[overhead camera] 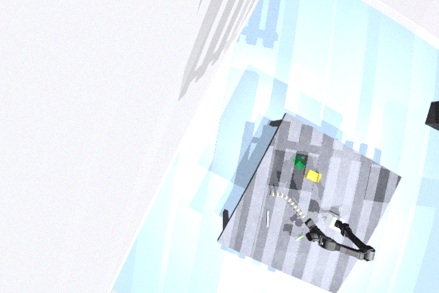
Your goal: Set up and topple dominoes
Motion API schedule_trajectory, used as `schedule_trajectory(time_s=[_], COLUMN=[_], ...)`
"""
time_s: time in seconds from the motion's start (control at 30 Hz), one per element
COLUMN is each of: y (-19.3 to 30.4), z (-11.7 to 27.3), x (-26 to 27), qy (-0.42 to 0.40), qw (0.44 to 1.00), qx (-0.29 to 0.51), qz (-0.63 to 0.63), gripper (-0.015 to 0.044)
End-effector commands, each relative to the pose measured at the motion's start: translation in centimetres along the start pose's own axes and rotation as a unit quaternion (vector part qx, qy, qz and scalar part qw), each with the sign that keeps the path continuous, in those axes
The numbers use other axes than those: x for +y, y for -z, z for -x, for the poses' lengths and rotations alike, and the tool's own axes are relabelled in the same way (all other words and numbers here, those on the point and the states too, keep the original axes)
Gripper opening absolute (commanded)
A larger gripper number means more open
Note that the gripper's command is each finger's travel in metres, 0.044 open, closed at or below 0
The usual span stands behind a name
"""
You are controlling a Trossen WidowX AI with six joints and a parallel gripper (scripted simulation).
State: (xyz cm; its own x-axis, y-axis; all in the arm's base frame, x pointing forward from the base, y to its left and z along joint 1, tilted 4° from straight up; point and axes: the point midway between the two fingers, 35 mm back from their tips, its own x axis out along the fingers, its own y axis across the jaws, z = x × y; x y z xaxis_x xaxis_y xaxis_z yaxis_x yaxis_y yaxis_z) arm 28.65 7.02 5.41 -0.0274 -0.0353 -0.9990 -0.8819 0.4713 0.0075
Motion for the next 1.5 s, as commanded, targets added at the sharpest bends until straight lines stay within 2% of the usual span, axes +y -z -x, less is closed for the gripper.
schedule_trajectory(time_s=[0.0,0.93,1.0,1.17,1.47], y=[0.0,0.0,-0.1,0.0,0.0], z=[-0.1,-0.1,-1.1,-7.9,-8.1], x=[0.0,0.0,-0.1,0.0,-0.2], qy=[0.000,0.000,0.000,0.000,0.000], qw=[1.000,1.000,1.000,1.000,1.000], qx=[0.000,0.000,0.000,0.000,0.000], qz=[0.003,0.003,0.003,0.003,0.003], gripper=[0.0000,0.0000,0.0000,0.0000,0.0000])
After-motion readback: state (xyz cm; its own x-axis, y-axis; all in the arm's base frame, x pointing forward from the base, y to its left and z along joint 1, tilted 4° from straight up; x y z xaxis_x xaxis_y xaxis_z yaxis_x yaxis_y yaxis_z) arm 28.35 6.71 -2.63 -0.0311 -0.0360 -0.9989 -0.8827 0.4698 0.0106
